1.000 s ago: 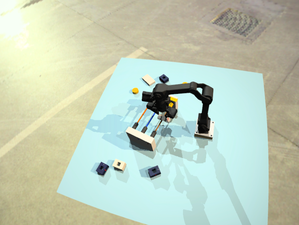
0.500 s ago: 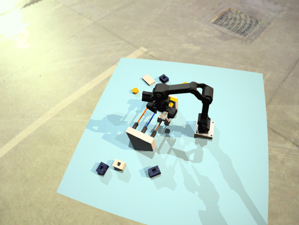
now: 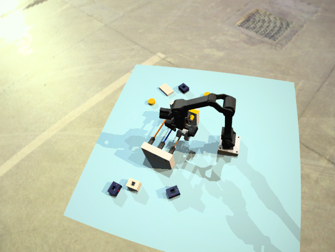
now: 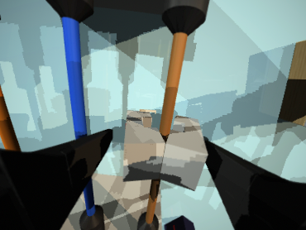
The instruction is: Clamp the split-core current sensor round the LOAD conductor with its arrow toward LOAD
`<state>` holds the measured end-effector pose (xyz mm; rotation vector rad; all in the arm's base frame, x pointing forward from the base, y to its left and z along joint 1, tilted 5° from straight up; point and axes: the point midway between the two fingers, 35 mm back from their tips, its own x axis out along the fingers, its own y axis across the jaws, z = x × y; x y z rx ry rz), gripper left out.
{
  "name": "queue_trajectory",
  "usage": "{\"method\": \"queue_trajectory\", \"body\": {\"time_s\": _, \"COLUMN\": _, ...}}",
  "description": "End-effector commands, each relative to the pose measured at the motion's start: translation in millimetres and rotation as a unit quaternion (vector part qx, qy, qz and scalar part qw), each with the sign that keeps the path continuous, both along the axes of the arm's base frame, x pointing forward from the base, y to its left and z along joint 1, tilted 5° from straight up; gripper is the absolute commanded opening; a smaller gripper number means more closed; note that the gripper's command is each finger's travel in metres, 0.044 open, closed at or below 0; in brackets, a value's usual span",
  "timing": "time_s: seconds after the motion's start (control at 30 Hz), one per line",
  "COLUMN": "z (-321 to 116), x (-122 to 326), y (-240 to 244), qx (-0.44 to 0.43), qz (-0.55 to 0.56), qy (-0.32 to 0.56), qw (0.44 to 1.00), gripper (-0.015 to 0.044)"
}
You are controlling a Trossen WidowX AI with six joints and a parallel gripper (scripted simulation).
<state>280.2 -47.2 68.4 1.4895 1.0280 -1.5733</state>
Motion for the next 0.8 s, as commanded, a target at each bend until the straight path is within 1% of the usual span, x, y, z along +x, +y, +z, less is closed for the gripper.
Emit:
{"method": "queue_trajectory", "body": {"time_s": 0.0, "z": -9, "x": -3, "y": 2, "qx": 0.004, "qz": -0.002, "qy": 0.007, "qw": 1.0, "gripper": 0.044}}
{"method": "queue_trajectory", "body": {"time_s": 0.43, "z": -29, "x": -5, "y": 2, "qx": 0.004, "qz": -0.002, "qy": 0.007, "qw": 1.0, "gripper": 0.044}}
{"method": "queue_trajectory", "body": {"time_s": 0.6, "z": -30, "x": -5, "y": 2, "qx": 0.0, "qz": -0.002, "qy": -0.002, "qw": 1.0, "gripper": 0.044}}
{"method": "queue_trajectory", "body": {"time_s": 0.77, "z": -26, "x": -2, "y": 1, "qx": 0.0, "qz": 0.0, "qy": -0.003, "qw": 1.0, "gripper": 0.0407}}
